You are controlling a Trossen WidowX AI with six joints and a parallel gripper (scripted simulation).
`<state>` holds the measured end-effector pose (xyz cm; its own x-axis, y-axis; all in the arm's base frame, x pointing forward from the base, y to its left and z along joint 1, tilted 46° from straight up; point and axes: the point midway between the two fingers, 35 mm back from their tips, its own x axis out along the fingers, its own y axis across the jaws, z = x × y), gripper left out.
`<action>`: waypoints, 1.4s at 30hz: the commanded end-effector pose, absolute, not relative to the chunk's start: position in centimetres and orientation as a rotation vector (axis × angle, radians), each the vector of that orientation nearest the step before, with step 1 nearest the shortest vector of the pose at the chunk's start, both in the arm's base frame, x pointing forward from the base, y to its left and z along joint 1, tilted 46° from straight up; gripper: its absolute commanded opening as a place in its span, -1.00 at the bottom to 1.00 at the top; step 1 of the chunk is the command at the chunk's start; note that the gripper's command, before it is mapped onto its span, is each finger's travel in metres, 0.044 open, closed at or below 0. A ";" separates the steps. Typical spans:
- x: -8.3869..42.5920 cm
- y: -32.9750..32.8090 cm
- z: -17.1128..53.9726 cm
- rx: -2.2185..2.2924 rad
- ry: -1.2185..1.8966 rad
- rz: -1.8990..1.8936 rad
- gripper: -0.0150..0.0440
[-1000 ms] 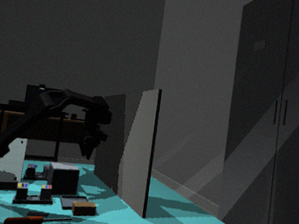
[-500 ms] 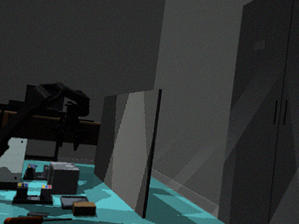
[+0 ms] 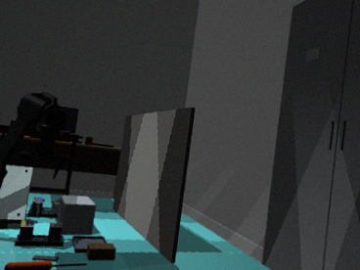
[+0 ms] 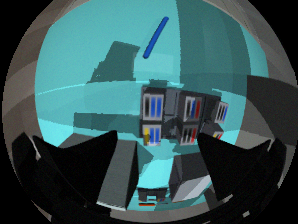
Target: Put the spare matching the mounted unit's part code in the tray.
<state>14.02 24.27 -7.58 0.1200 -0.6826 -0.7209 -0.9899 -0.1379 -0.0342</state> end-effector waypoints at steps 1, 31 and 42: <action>14.1 23.2 -9.1 -1.879 1.629 0.779 0.64; 14.6 20.4 -13.3 -1.879 1.628 0.778 0.53; 14.8 19.1 -14.7 -1.879 1.628 0.778 0.53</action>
